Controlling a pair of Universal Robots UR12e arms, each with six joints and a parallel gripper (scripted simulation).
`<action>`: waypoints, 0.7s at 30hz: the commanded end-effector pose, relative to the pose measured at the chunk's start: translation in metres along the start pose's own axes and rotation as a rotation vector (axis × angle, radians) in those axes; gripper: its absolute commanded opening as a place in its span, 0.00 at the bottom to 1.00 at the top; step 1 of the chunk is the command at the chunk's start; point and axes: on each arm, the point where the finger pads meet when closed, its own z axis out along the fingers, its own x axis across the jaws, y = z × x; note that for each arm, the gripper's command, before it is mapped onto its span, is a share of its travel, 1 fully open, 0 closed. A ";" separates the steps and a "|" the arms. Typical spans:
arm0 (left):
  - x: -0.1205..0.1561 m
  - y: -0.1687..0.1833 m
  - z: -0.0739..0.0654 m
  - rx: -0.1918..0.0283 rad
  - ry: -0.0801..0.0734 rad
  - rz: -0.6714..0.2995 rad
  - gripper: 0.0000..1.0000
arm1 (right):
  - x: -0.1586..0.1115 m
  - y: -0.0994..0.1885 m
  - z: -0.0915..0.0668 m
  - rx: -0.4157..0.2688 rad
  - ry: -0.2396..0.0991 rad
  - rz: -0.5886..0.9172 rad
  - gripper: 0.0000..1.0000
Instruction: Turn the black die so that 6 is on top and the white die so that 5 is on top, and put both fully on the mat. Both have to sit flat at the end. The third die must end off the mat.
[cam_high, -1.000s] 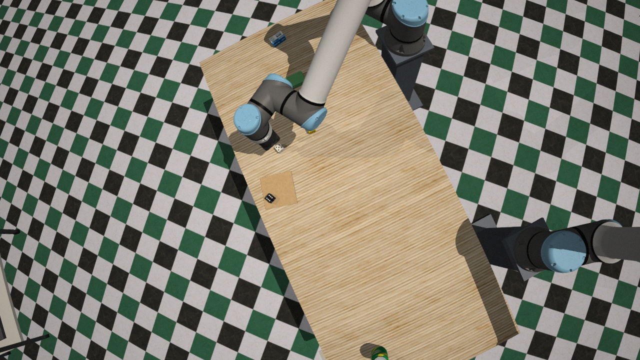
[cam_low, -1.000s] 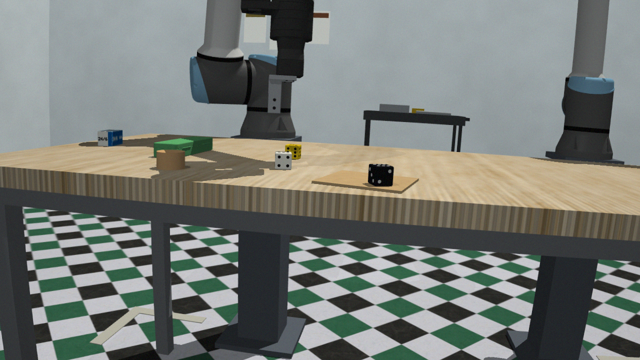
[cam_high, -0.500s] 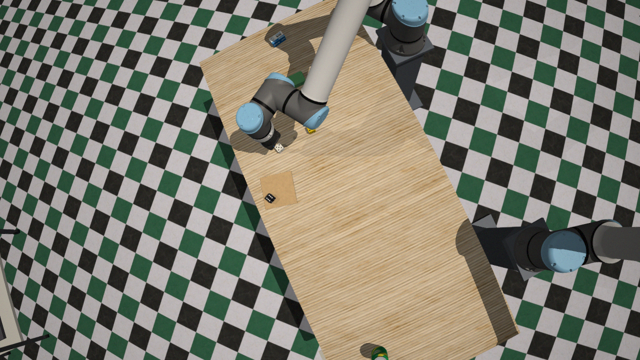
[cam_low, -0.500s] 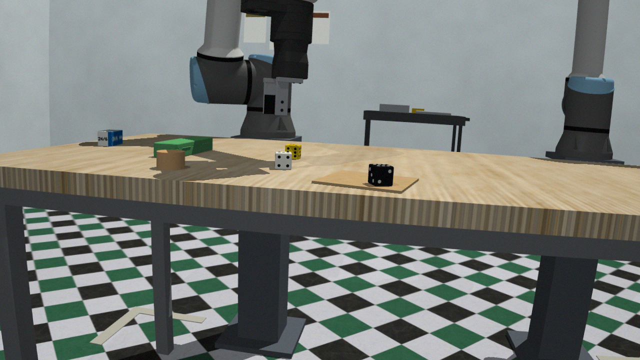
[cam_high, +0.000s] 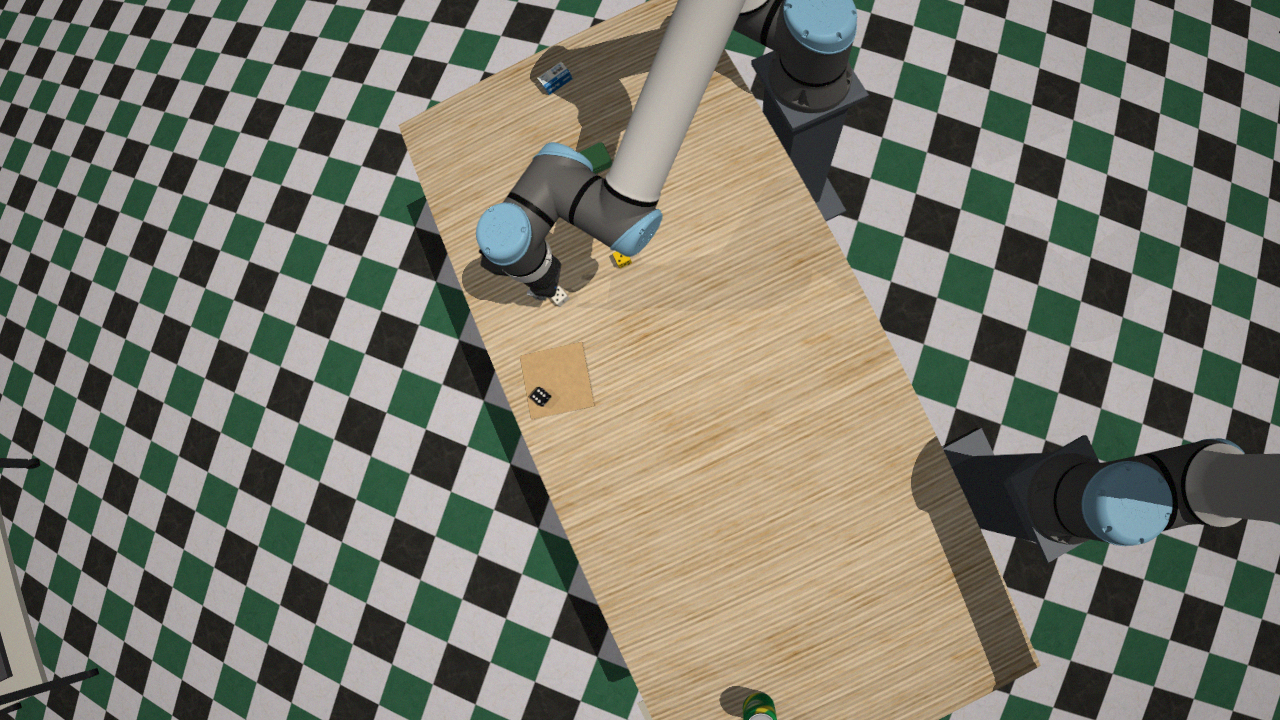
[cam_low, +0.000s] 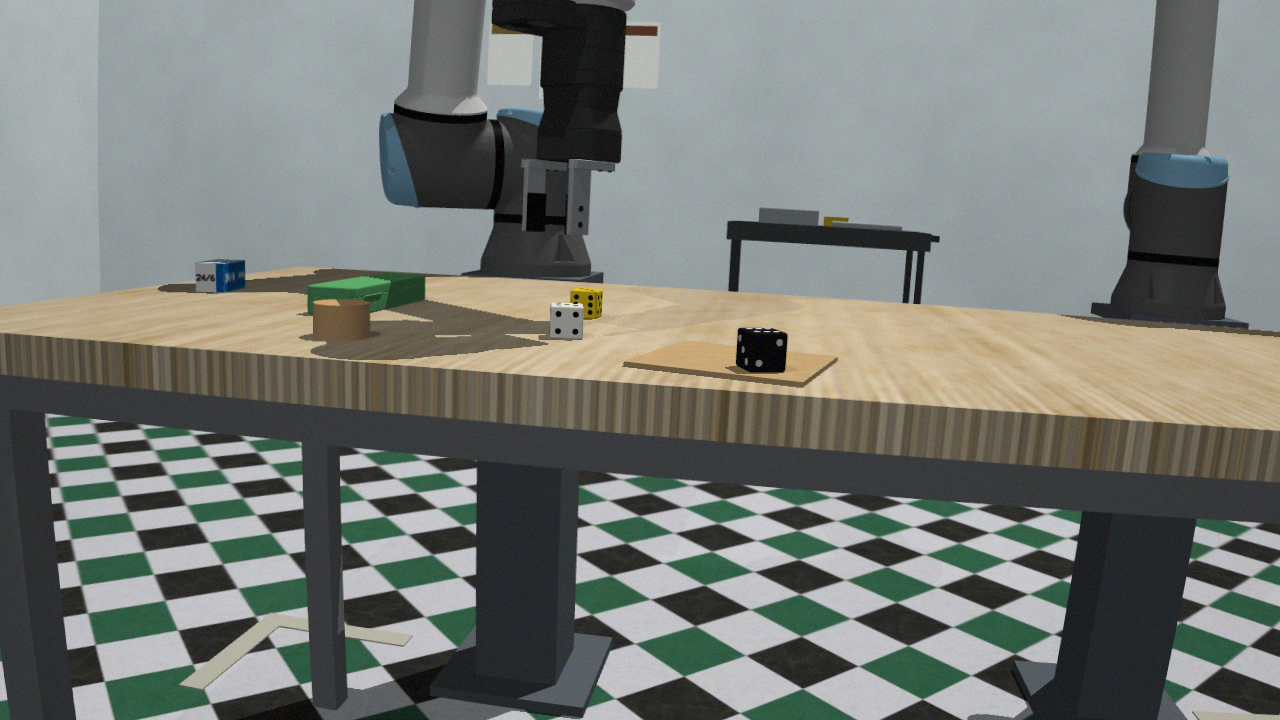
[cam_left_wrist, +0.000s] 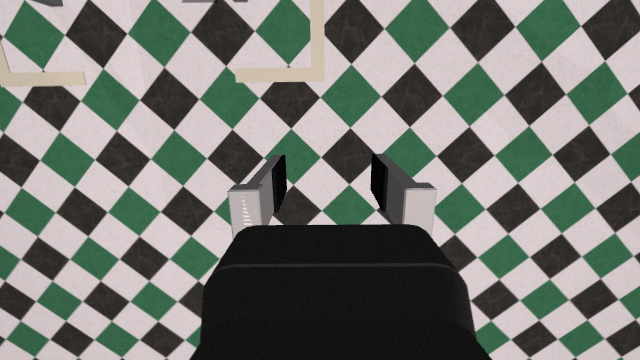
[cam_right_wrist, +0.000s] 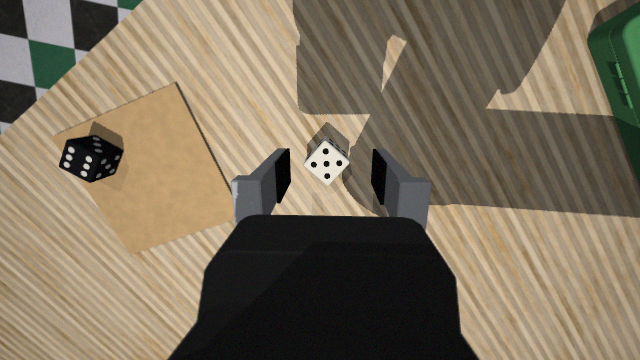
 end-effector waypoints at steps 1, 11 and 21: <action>0.000 0.001 -0.001 -0.001 0.000 0.000 1.00 | -0.002 0.002 0.000 -0.002 -0.004 -0.174 1.00; 0.000 0.001 -0.001 -0.001 0.000 0.000 1.00 | -0.004 0.006 0.002 -0.001 -0.004 -0.376 1.00; 0.000 0.001 -0.001 -0.001 0.000 0.000 1.00 | -0.005 0.011 0.004 -0.001 -0.004 -0.562 1.00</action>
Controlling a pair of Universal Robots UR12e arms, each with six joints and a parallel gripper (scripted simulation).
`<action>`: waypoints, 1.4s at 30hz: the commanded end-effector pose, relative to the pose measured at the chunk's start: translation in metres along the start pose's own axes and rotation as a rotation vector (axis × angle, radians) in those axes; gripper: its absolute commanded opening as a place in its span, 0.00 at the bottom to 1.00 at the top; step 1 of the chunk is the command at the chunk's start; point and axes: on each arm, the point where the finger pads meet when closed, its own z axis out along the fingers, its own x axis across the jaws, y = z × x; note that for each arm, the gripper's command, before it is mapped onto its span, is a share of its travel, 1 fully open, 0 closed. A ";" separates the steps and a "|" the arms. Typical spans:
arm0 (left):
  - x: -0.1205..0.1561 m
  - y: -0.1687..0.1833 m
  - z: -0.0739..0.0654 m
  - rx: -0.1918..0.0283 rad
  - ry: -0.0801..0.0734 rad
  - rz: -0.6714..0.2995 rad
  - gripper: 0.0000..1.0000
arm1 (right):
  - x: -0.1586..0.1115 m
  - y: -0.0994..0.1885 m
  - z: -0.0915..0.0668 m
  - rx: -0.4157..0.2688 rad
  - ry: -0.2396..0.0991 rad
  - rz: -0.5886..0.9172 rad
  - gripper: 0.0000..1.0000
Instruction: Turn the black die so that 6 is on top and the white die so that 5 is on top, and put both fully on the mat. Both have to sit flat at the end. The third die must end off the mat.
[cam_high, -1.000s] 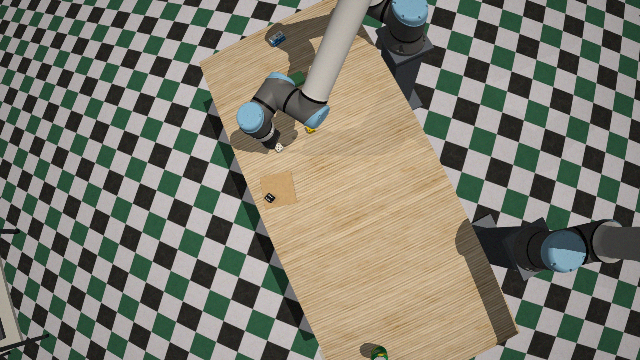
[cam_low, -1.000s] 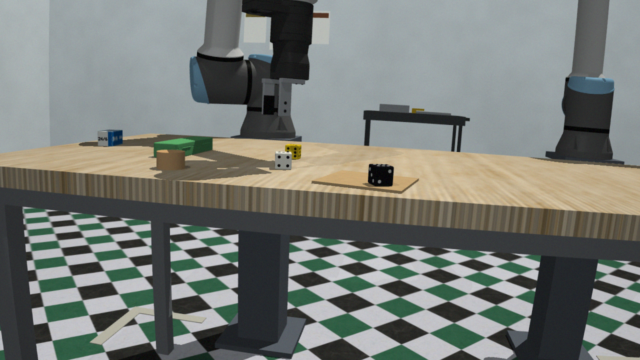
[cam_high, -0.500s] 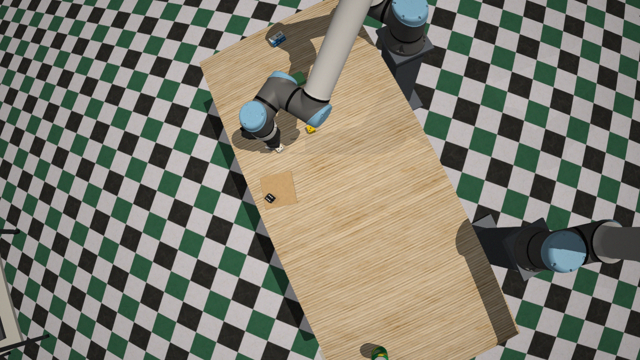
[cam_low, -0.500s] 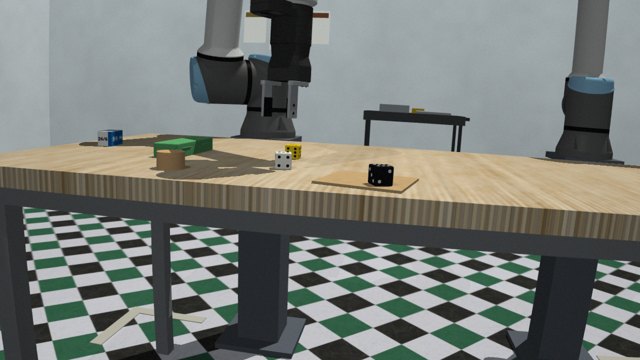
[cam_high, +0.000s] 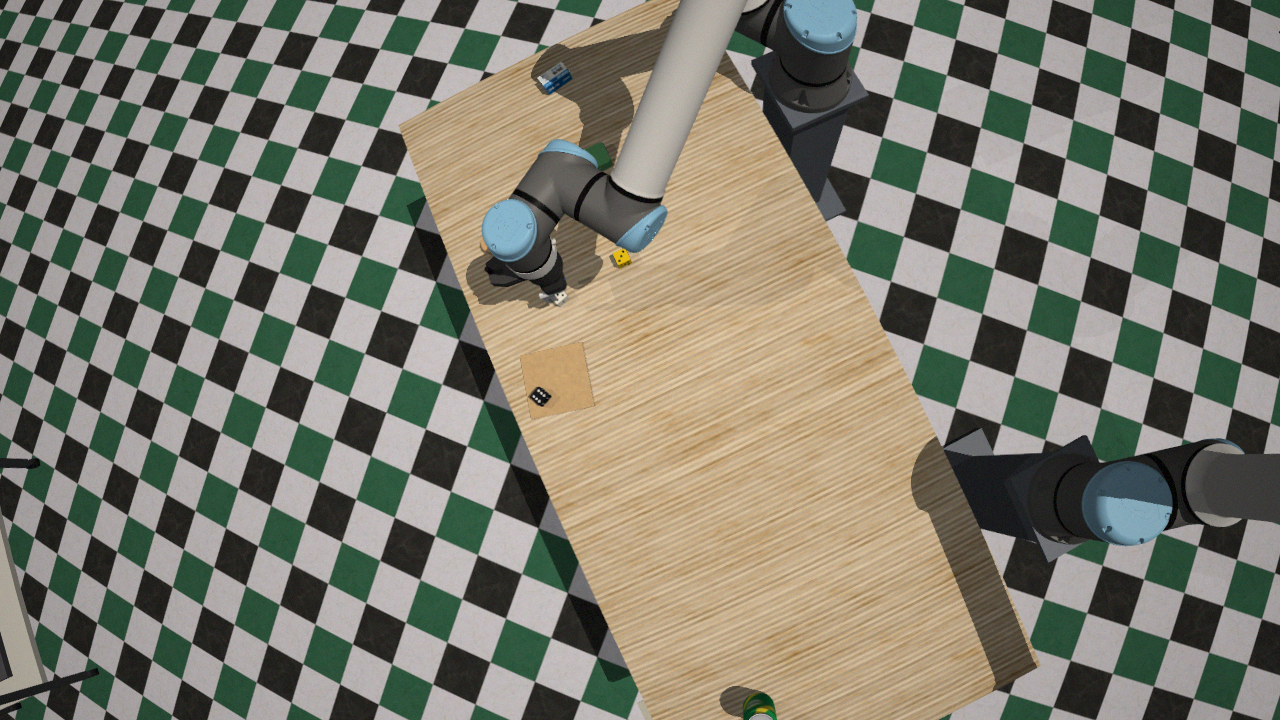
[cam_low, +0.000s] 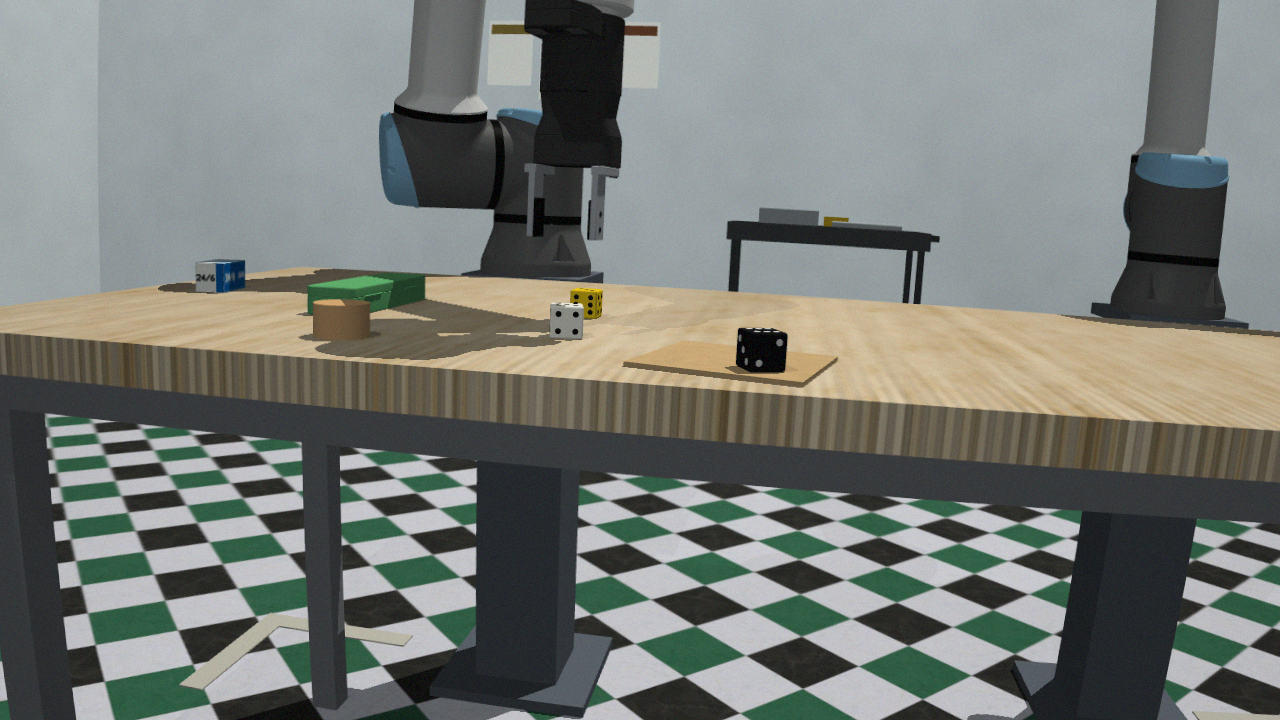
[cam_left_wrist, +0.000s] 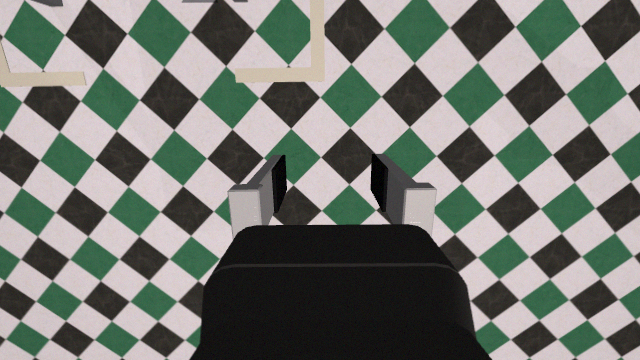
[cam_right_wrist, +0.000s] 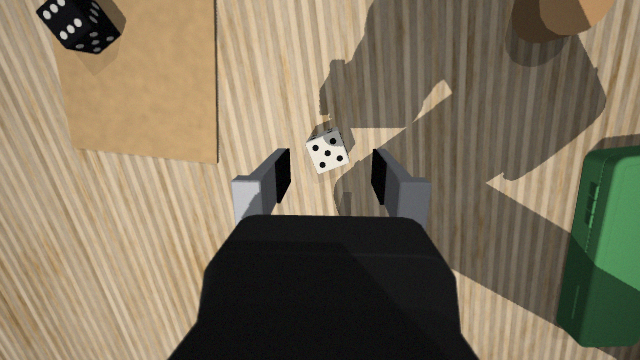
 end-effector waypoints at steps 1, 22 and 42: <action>0.000 0.001 -0.001 -0.001 0.000 0.000 1.00 | -0.002 0.001 0.000 0.000 -0.003 -0.106 1.00; 0.000 0.001 -0.001 -0.001 0.000 0.000 1.00 | -0.003 0.003 0.001 0.000 -0.003 -0.183 1.00; 0.000 0.001 -0.001 -0.001 0.000 0.000 1.00 | -0.003 0.003 0.001 0.000 -0.003 -0.183 0.87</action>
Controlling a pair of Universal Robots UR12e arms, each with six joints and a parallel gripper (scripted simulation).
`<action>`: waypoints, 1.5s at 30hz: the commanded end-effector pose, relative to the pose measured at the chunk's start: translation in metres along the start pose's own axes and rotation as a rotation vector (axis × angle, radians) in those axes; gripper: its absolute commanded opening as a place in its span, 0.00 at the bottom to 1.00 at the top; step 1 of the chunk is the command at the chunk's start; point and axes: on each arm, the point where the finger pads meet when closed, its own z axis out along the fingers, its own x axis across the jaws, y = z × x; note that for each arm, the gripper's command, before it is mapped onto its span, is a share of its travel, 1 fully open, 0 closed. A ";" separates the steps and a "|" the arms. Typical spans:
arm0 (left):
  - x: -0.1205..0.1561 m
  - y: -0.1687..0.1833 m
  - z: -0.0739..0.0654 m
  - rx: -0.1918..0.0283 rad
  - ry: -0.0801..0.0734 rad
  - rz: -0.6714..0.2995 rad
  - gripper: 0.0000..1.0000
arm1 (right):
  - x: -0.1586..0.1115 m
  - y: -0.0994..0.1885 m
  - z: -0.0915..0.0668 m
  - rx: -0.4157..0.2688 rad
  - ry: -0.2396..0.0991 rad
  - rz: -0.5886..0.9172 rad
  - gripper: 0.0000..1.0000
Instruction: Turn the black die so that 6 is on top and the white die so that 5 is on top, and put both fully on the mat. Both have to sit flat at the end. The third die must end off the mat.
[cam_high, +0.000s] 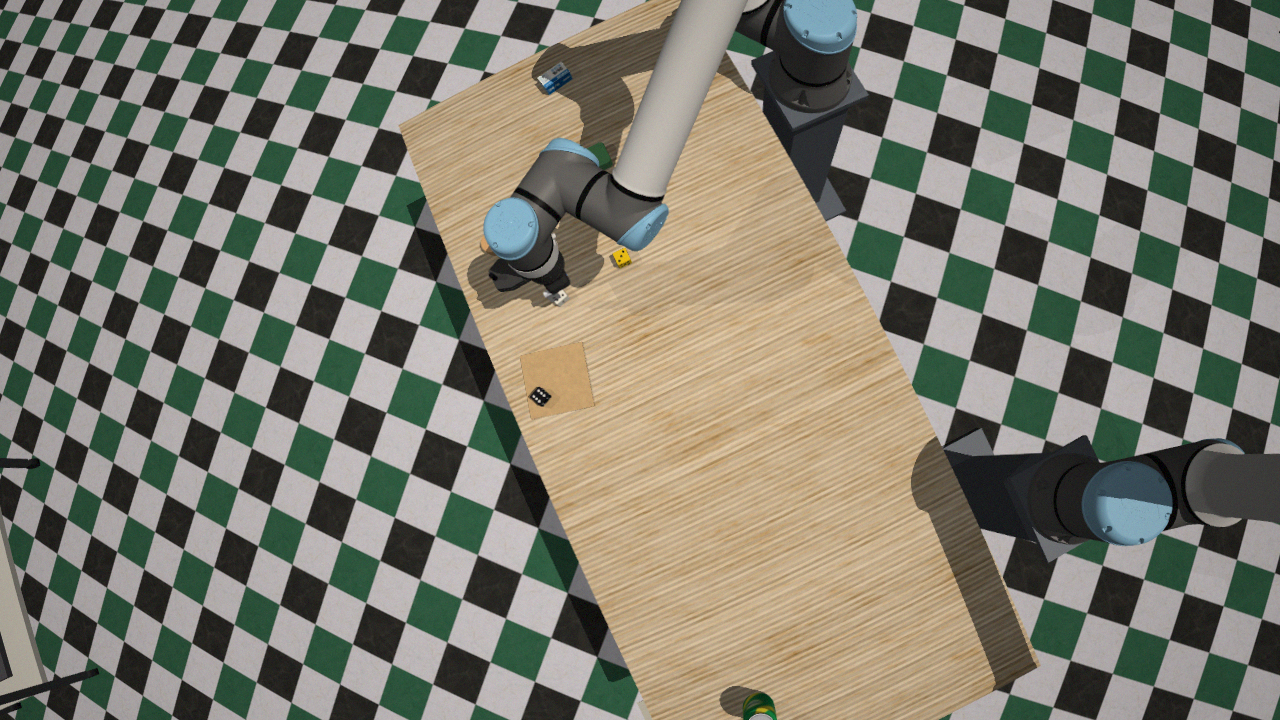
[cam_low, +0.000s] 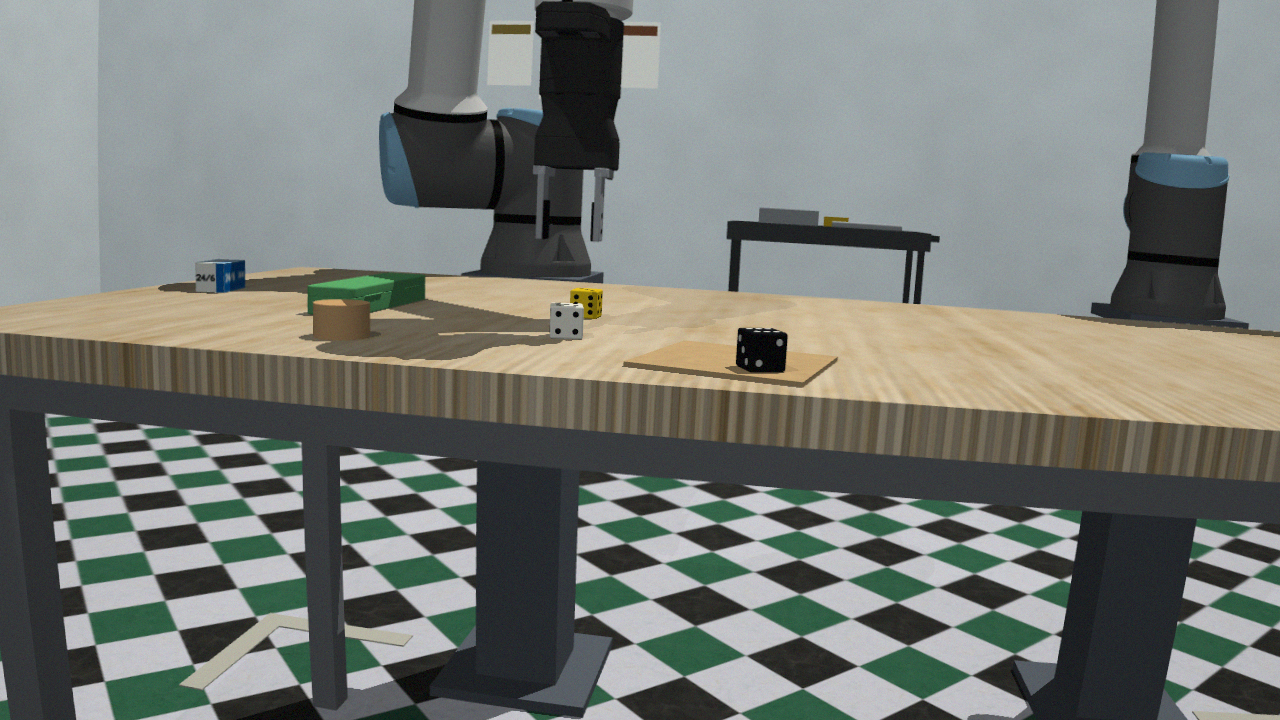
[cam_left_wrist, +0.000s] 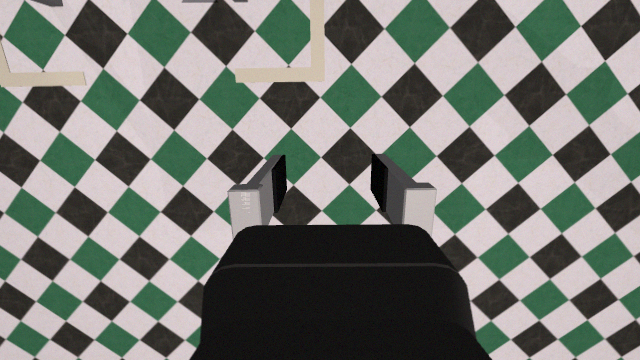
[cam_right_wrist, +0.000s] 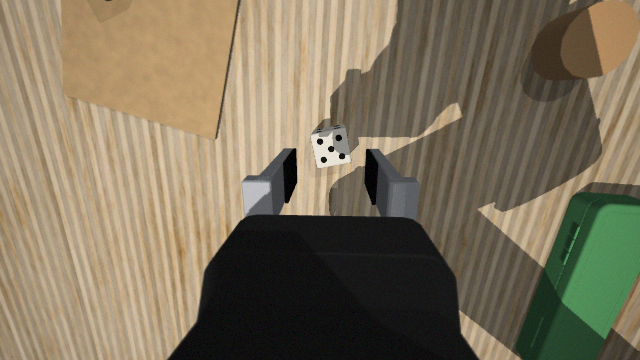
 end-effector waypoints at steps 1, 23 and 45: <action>0.000 0.001 -0.001 -0.001 0.000 0.000 1.00 | 0.000 -0.001 -0.001 0.002 -0.001 0.000 0.87; 0.000 0.001 -0.001 -0.001 0.000 0.000 1.00 | 0.000 -0.001 0.013 0.002 -0.001 0.000 0.87; 0.000 0.001 -0.001 -0.001 0.000 0.000 1.00 | 0.000 -0.001 0.042 0.002 -0.001 0.000 0.87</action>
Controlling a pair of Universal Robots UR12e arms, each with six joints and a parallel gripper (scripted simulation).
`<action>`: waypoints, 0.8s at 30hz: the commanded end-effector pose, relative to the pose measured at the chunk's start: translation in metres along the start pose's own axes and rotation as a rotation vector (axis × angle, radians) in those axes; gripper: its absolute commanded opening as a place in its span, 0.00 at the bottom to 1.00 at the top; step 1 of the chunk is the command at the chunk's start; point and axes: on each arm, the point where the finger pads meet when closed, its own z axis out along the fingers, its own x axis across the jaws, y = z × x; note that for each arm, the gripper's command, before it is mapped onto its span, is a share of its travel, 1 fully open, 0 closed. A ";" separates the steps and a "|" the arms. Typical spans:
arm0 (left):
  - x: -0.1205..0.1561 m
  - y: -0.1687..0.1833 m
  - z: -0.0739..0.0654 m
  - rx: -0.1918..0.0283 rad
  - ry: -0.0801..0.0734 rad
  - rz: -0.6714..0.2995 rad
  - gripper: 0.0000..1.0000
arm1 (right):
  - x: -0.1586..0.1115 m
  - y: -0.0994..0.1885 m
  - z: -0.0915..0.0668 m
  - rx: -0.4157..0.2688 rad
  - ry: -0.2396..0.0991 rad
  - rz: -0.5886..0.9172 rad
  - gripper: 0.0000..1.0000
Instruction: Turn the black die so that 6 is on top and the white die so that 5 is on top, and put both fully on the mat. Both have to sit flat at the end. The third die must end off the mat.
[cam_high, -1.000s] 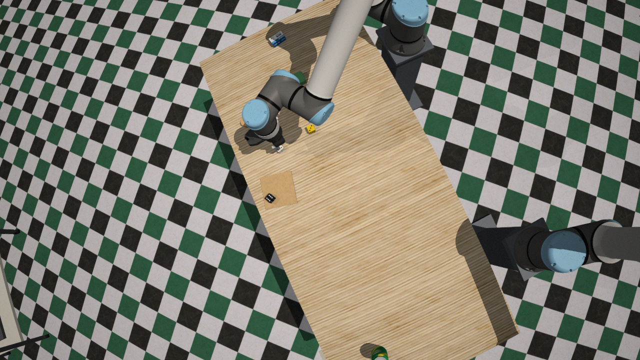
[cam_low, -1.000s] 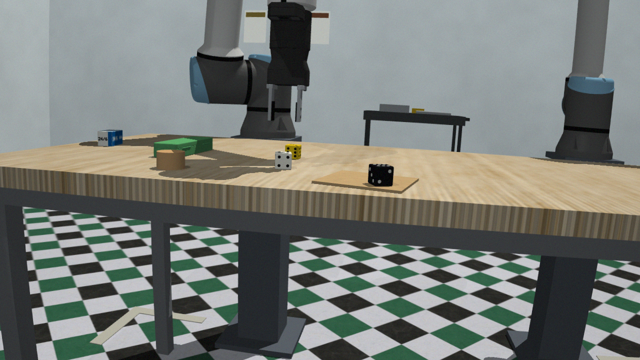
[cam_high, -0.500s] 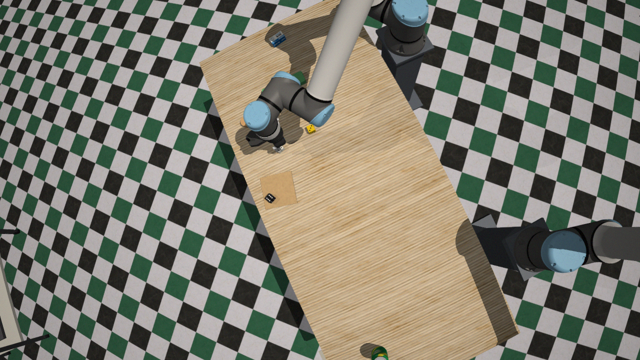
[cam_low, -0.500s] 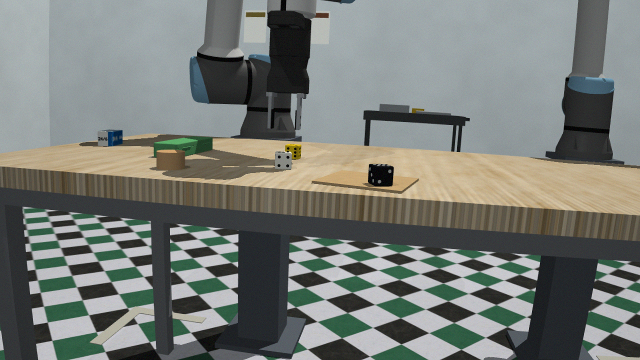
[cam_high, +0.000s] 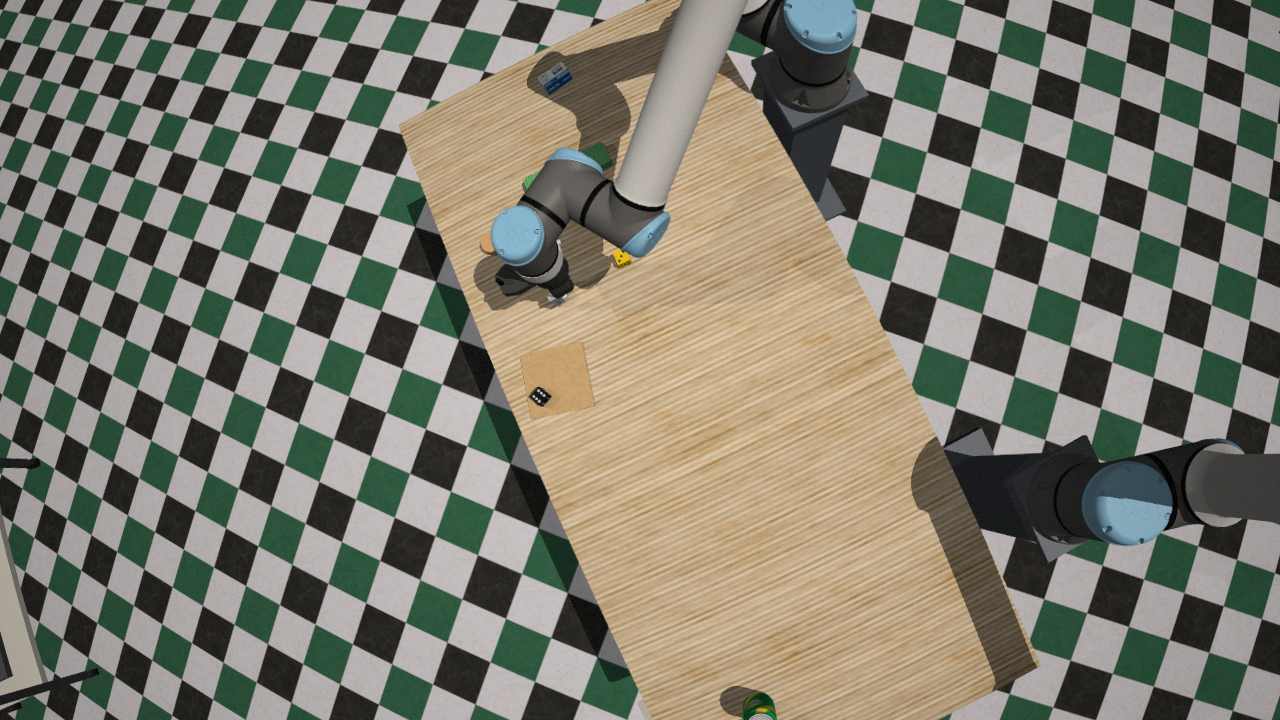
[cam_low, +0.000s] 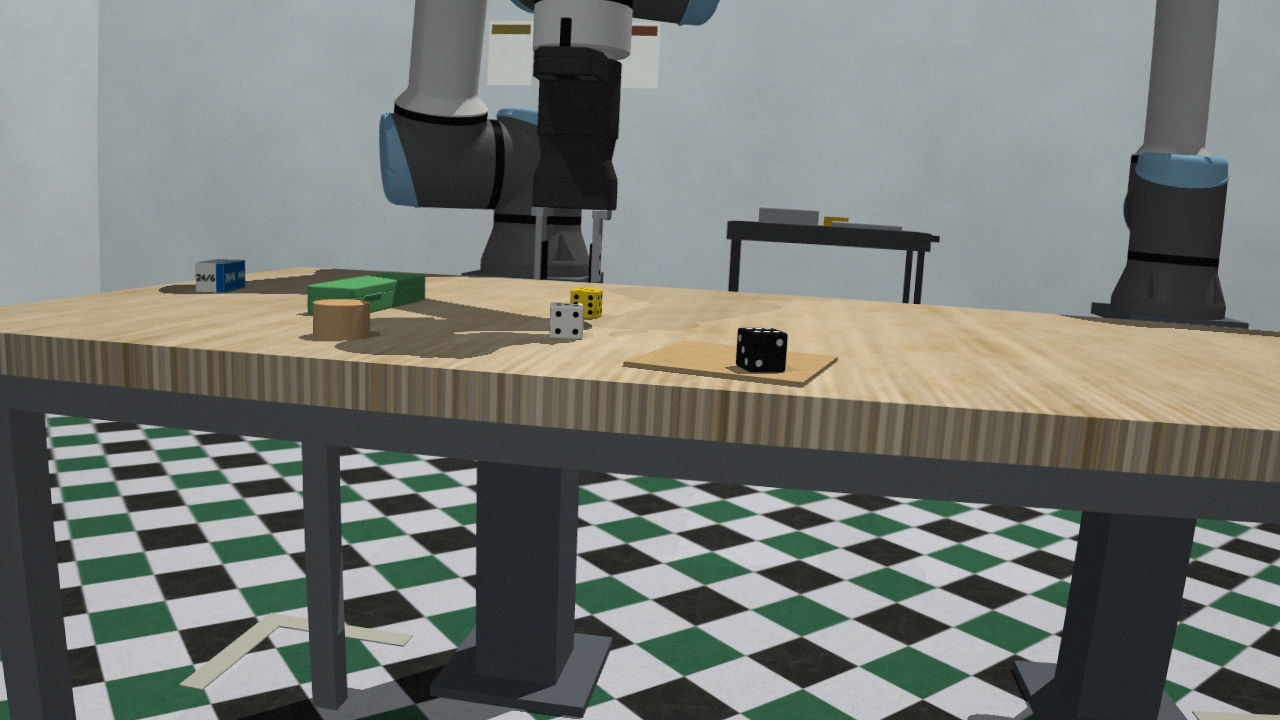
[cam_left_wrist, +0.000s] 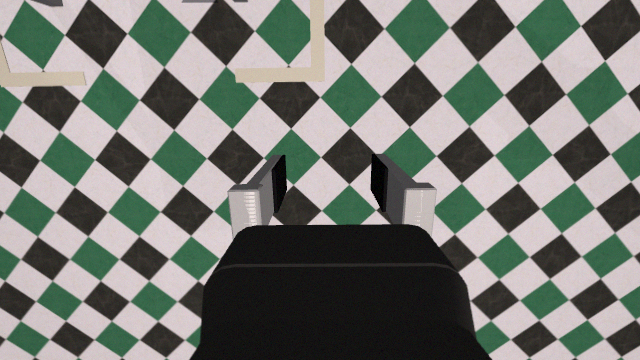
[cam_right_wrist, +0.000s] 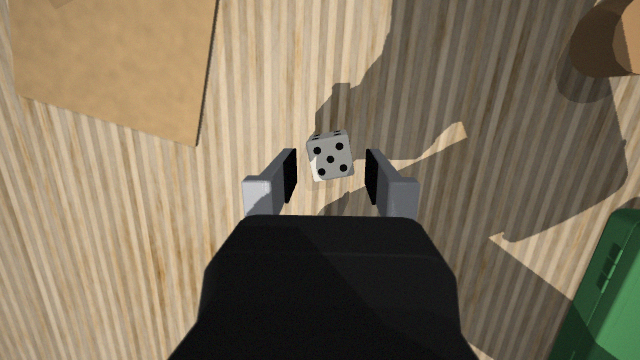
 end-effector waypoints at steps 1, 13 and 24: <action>0.000 0.001 -0.001 -0.001 0.000 0.000 1.00 | 0.000 -0.001 0.005 0.002 -0.001 0.000 0.87; 0.000 0.001 -0.001 -0.001 0.000 0.000 1.00 | 0.000 -0.001 0.013 0.002 -0.001 0.000 0.87; 0.000 0.001 -0.001 -0.001 0.000 0.000 1.00 | 0.000 -0.001 0.014 0.002 -0.001 0.000 0.87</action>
